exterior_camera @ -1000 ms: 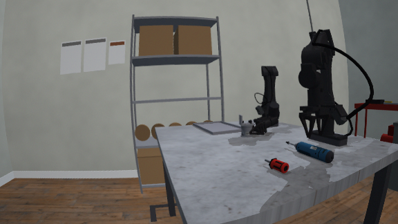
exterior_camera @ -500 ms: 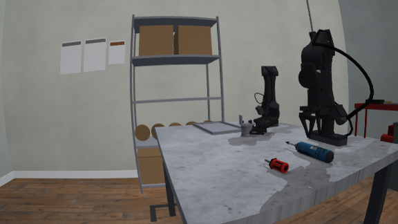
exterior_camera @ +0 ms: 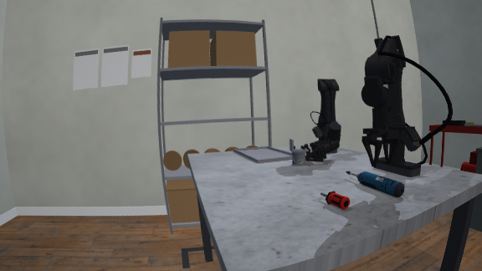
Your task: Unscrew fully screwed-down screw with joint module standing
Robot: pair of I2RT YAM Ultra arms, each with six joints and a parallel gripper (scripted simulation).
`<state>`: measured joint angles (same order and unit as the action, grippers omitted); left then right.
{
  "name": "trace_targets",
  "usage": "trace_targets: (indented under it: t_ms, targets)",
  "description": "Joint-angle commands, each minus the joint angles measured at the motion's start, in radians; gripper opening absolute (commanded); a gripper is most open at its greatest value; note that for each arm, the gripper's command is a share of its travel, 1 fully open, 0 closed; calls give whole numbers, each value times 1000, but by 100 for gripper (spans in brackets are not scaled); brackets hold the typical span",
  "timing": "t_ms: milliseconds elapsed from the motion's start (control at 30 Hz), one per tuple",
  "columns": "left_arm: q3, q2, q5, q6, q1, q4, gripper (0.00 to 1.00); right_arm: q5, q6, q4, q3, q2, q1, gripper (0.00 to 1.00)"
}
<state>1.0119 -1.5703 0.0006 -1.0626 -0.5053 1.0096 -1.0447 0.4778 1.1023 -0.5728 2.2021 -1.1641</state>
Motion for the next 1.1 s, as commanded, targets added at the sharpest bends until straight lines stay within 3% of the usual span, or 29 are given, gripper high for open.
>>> trace_targets:
  t_ms: [0, 1067]
  targets:
    - [7, 4, -1, 2, 0, 6, 65, -38, 29, -42, 22, -32, -22, 86]
    - [7, 4, -1, 2, 0, 6, 65, -135, 182, -237, 63, -128, -141, 86]
